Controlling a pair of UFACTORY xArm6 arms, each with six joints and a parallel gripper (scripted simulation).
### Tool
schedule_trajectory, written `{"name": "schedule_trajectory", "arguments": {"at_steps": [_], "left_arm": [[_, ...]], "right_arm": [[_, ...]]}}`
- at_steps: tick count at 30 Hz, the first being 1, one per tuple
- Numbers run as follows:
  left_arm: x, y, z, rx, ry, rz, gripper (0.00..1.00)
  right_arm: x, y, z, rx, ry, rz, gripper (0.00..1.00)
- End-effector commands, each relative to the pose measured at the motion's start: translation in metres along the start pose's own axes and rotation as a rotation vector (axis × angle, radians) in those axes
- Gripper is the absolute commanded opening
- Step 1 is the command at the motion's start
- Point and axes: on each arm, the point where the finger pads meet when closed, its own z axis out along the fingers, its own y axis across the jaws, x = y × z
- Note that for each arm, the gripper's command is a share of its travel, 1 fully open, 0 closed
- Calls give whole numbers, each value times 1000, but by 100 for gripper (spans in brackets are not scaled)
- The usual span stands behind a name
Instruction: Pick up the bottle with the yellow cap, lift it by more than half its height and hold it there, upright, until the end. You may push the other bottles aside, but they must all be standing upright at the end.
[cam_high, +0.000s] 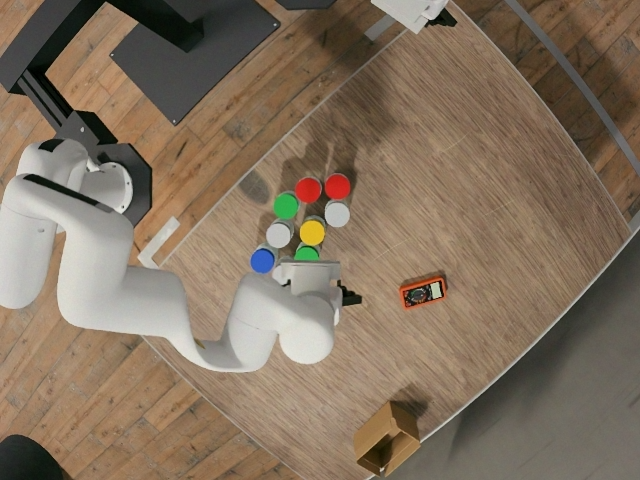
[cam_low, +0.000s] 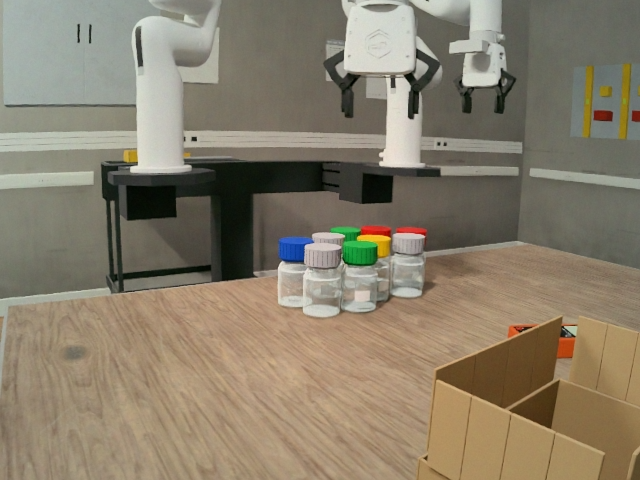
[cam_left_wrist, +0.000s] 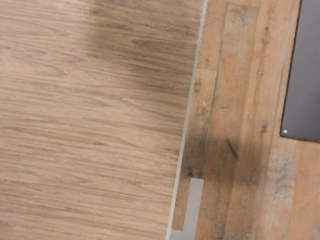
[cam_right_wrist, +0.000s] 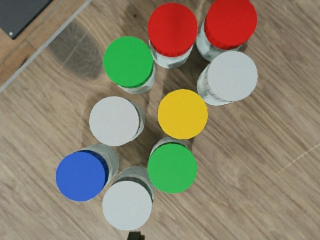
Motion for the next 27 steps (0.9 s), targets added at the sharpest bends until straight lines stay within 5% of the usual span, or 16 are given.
{"name": "schedule_trajectory", "arguments": {"at_steps": [1, 7, 8, 27], "left_arm": [[0, -1, -1, 4, 0, 0, 100], [0, -1, -1, 4, 0, 0, 100], [0, -1, -1, 4, 0, 0, 100], [0, -1, -1, 4, 0, 0, 100]], "right_arm": [[0, 1, -2, -4, -2, 0, 100], [0, 1, -2, -4, -2, 0, 100], [3, 1, 6, -4, -2, 50, 76], [59, -10, 116, 7, 14, 474, 76]]}}
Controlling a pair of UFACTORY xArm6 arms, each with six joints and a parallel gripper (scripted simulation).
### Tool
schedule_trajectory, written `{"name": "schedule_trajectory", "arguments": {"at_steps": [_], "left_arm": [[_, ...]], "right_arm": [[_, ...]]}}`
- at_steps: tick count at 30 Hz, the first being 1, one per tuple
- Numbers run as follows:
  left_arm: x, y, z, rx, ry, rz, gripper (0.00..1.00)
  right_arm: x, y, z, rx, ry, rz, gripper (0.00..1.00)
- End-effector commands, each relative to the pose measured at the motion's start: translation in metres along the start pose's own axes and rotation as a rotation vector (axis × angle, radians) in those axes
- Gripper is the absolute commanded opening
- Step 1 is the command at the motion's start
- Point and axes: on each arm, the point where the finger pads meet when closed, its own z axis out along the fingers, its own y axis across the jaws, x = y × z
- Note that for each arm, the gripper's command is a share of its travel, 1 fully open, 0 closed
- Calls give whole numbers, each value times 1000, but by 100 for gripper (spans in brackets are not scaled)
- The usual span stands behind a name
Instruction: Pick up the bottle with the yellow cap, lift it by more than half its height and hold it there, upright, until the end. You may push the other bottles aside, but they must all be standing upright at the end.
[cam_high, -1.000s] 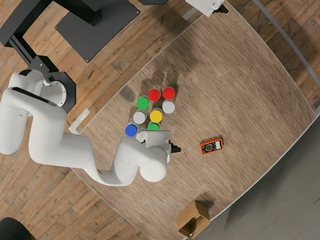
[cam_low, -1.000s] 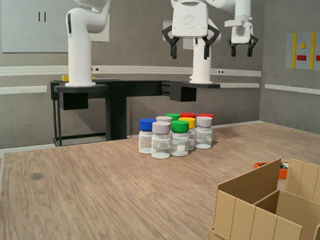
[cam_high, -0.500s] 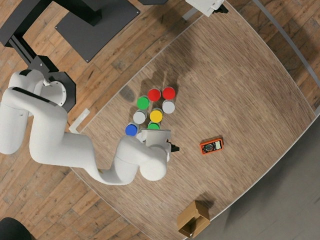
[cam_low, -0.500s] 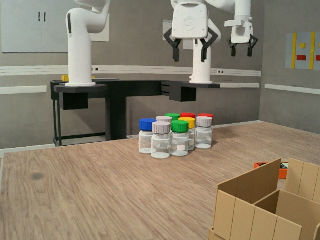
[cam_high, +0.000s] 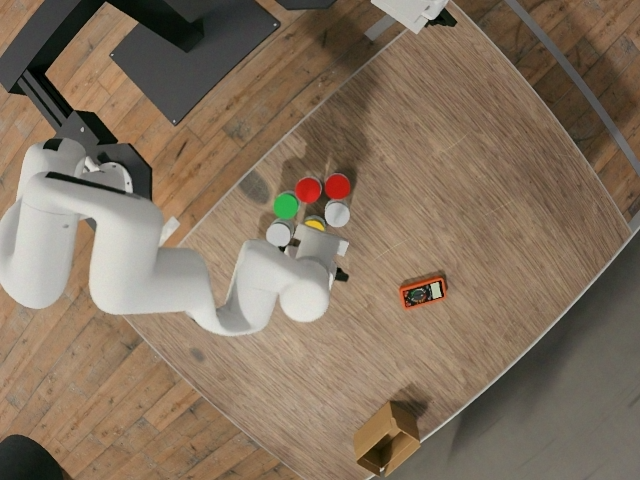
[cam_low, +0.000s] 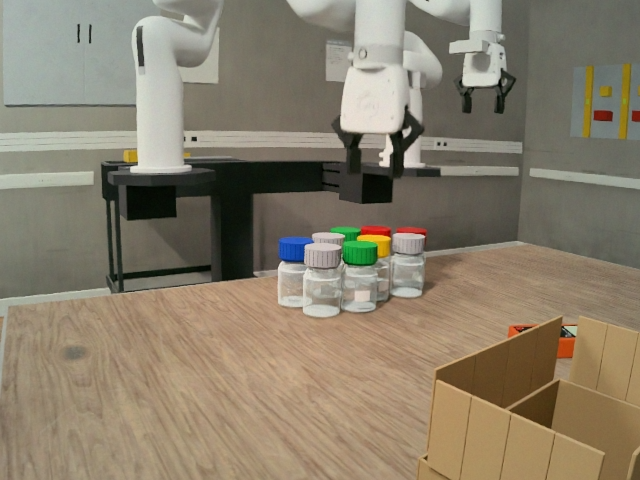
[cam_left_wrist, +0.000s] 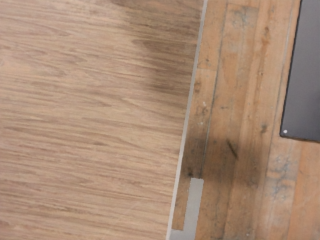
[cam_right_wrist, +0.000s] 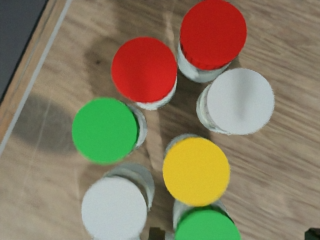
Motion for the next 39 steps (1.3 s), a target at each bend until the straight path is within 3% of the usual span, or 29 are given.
{"name": "schedule_trajectory", "arguments": {"at_steps": [1, 3, 10, 39], "left_arm": [[0, -1, -1, 4, 0, 0, 100], [0, -1, -1, 4, 0, 0, 100], [0, -1, -1, 4, 0, 0, 100], [0, -1, -1, 4, 0, 0, 100]], "right_arm": [[14, -2, 31, -18, -8, 112, 76], [23, -7, 55, -18, -8, 197, 76], [31, -7, 56, -34, -17, 337, 76], [23, -7, 55, -34, -17, 337, 76]]}}
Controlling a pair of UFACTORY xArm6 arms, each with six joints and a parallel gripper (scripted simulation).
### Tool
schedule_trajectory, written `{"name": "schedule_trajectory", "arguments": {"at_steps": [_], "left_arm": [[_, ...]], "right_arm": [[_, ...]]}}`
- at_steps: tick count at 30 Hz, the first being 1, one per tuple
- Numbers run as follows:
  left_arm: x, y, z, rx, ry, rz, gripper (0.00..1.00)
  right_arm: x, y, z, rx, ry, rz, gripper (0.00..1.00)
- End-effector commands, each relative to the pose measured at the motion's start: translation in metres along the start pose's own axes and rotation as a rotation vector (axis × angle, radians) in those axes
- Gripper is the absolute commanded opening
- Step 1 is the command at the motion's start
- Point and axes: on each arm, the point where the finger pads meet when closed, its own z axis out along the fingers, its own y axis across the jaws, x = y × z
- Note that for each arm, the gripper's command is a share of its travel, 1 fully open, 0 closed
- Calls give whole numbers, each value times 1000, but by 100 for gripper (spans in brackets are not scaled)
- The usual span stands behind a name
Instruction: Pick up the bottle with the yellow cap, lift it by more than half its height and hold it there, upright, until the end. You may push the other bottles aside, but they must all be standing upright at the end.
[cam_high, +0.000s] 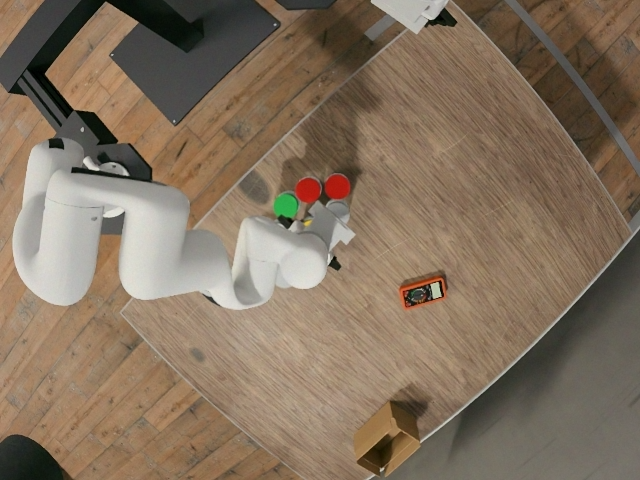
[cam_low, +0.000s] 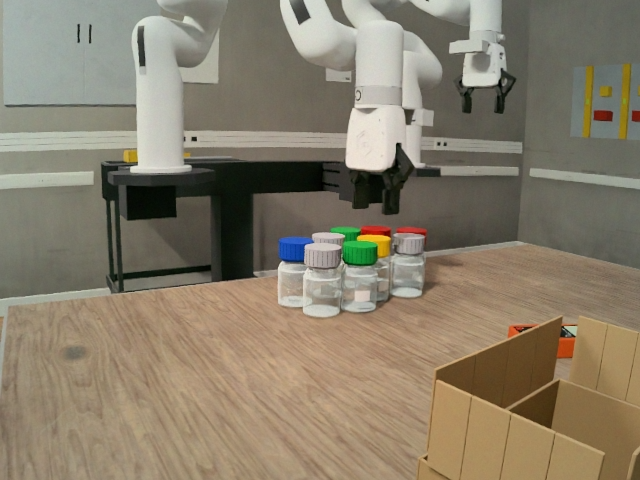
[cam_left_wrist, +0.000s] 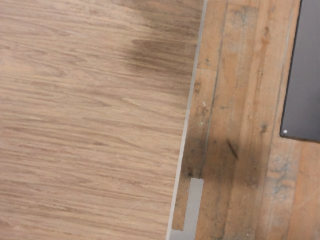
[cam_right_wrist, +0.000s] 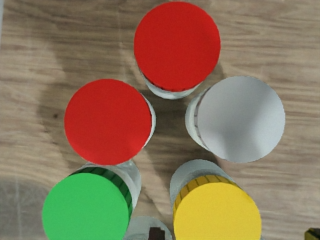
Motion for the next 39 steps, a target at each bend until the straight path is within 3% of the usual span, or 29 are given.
{"name": "schedule_trajectory", "arguments": {"at_steps": [1, 22, 39], "left_arm": [[0, -1, -1, 4, 0, 0, 100], [0, -1, -1, 4, 0, 0, 100], [0, -1, -1, 4, 0, 0, 100]], "right_arm": [[0, 1, -1, -4, 2, 0, 76], [1, 2, 59, -3, 2, 0, 76], [1, 2, 71, -3, 2, 0, 76]]}}
